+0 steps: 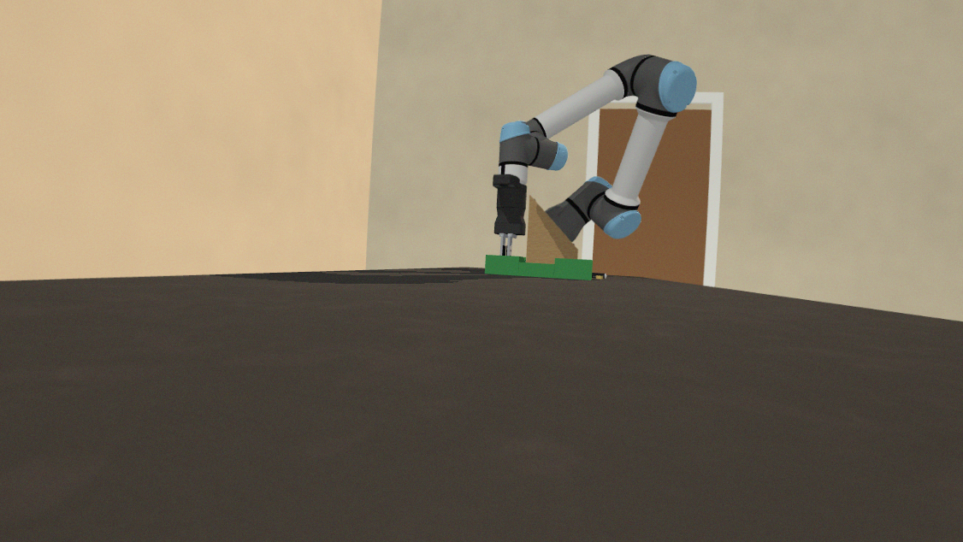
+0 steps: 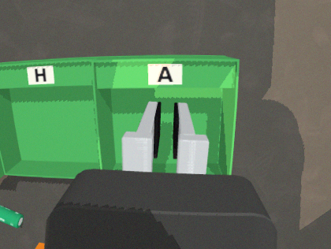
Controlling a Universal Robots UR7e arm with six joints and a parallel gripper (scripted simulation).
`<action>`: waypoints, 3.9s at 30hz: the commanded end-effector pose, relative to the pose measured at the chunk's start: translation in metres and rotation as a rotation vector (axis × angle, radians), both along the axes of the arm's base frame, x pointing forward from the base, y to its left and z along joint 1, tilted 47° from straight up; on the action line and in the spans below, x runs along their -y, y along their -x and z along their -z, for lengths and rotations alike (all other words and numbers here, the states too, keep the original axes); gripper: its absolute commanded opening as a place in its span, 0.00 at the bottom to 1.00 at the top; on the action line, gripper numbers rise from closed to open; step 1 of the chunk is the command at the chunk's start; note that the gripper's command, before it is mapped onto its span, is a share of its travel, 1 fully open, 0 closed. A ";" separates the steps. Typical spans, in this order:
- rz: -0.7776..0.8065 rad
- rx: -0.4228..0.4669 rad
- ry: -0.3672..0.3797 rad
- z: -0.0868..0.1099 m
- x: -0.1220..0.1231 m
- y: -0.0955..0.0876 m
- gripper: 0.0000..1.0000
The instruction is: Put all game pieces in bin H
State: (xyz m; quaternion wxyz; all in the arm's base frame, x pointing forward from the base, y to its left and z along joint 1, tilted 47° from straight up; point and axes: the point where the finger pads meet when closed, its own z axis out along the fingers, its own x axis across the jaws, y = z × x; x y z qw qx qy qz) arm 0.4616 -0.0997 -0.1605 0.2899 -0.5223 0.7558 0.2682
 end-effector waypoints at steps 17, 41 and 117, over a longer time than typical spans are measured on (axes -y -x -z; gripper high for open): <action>0.001 0.001 0.001 0.014 -0.013 -0.004 0.31; 0.001 0.001 0.001 0.014 -0.013 -0.004 0.31; 0.001 0.001 0.001 -0.087 -0.025 -0.016 0.31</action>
